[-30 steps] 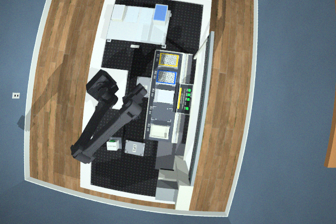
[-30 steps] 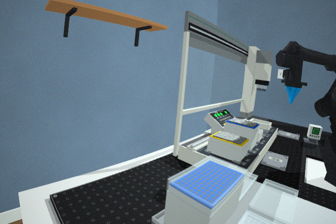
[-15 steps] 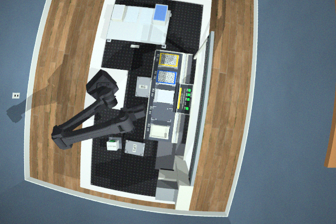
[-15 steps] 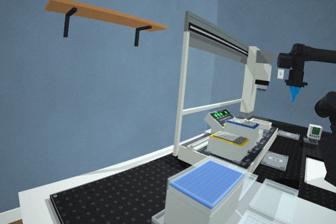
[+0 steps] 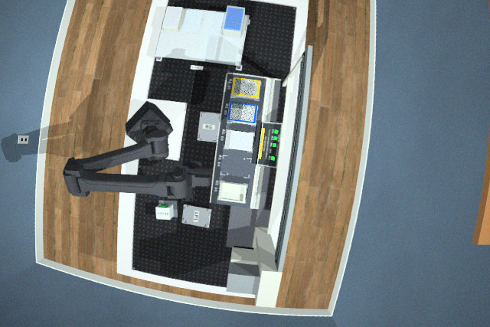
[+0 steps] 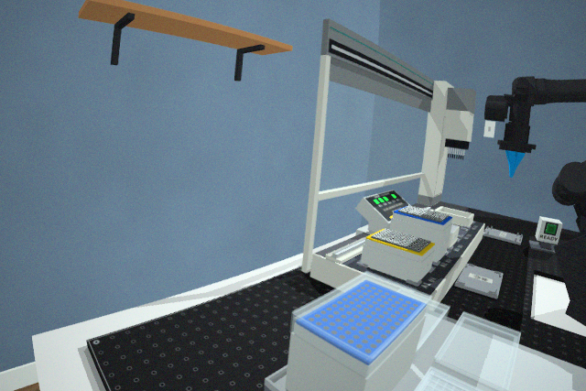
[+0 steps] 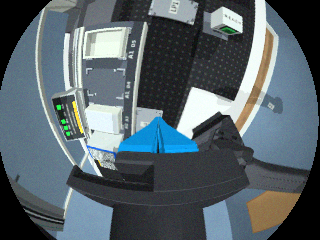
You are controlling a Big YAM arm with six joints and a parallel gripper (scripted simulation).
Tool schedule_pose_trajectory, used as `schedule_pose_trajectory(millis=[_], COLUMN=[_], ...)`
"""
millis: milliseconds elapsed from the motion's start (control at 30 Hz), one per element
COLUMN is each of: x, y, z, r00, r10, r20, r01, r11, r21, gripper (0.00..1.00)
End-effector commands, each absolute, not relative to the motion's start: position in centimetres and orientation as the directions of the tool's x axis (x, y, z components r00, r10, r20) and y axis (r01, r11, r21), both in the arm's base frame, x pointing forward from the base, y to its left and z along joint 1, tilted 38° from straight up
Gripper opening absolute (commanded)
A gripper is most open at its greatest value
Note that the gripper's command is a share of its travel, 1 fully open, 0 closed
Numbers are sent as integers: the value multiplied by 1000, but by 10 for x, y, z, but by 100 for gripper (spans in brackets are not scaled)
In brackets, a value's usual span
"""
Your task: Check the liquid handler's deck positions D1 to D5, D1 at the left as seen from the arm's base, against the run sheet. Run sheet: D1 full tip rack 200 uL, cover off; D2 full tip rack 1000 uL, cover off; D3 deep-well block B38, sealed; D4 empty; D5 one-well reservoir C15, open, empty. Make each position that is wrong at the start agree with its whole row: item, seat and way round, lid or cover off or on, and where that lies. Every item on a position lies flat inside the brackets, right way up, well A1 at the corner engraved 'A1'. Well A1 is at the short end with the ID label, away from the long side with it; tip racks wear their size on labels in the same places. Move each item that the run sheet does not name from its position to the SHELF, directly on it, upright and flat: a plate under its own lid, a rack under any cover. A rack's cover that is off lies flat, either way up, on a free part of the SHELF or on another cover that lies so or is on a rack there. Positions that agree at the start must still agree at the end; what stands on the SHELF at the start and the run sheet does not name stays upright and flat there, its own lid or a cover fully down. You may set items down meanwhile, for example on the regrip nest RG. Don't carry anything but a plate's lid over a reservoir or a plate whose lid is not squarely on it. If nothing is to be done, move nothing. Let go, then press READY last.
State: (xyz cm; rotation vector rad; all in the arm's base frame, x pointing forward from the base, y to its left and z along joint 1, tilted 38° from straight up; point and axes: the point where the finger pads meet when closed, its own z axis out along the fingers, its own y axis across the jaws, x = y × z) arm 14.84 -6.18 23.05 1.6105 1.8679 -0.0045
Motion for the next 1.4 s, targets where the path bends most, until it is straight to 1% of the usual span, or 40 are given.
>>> schedule_pose_trajectory(millis=[0, 400, 767, 867, 1367], x=[153, 147, 143, 144, 133], y=[-78, -132, -131, -149, -212], z=[269, 290, 278, 296, 318], r00=[13, -4, -17, 35, 26], r10=[881, 862, 874, 870, 866], r20=[-473, -507, -485, -492, -500], r01=[845, 862, 873, 865, 874], r11=[243, 260, 249, 221, 224], r21=[476, 435, 418, 451, 432], gripper=[0, 0, 0, 0, 0])
